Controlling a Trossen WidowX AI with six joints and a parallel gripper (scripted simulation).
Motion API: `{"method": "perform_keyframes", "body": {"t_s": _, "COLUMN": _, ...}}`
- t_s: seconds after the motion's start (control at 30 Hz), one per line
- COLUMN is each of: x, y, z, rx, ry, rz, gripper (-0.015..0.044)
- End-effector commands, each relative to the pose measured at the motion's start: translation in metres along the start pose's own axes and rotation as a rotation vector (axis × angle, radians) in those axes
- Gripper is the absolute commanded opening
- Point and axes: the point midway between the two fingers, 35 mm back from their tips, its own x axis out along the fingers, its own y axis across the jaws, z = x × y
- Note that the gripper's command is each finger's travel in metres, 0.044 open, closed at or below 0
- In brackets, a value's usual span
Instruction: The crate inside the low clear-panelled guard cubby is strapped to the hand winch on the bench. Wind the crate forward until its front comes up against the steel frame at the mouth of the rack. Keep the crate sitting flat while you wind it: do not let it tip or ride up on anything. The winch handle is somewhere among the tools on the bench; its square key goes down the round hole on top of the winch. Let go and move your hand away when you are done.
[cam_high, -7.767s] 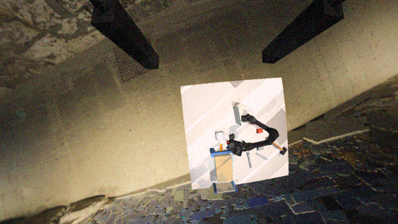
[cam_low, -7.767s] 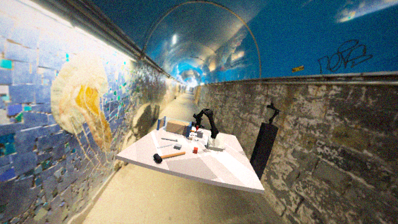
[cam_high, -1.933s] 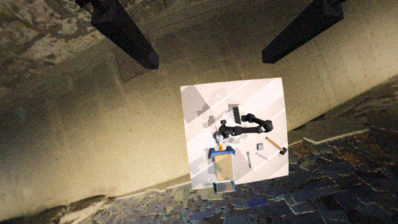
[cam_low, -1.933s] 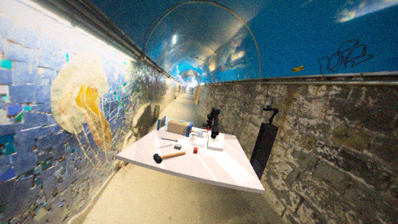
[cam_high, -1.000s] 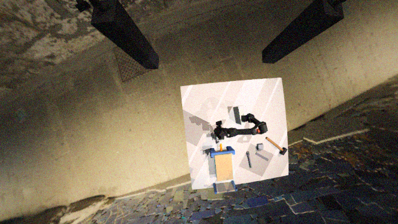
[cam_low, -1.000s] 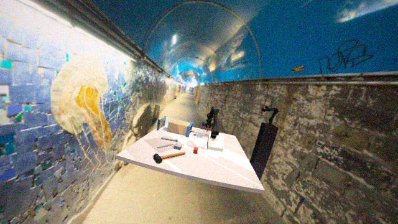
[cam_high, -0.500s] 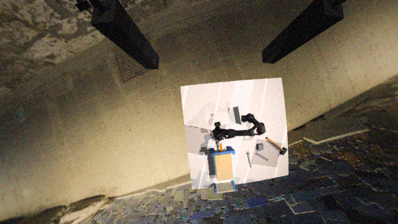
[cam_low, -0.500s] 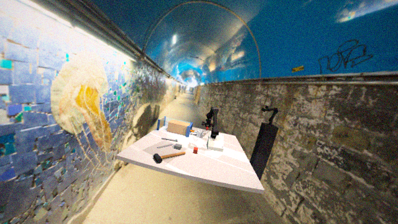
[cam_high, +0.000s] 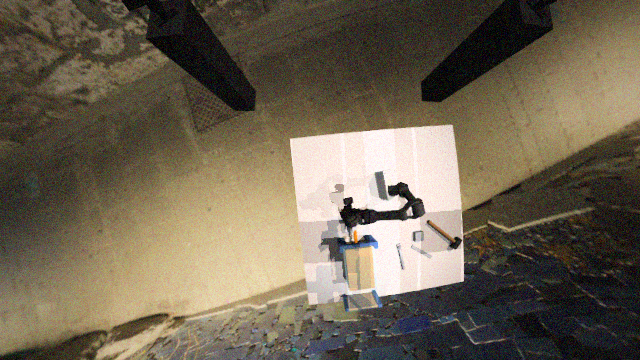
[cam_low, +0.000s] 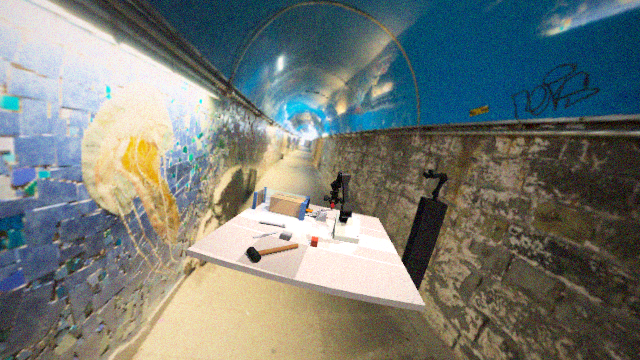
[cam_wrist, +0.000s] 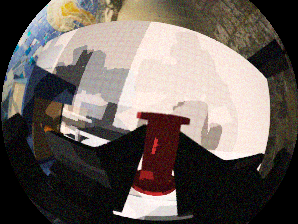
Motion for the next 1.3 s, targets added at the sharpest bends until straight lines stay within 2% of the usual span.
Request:
{"method": "perform_keyframes", "body": {"t_s": 0.0, "x": 0.005, "y": 0.011, "z": 0.010, "rx": -0.006, "ry": -0.017, "rz": 0.021, "gripper": 0.0000}}
{"method": "perform_keyframes", "body": {"t_s": 1.27, "x": 0.014, "y": 0.049, "z": 0.032, "rx": -0.007, "ry": -0.018, "rz": 0.024, "gripper": 0.0000}}
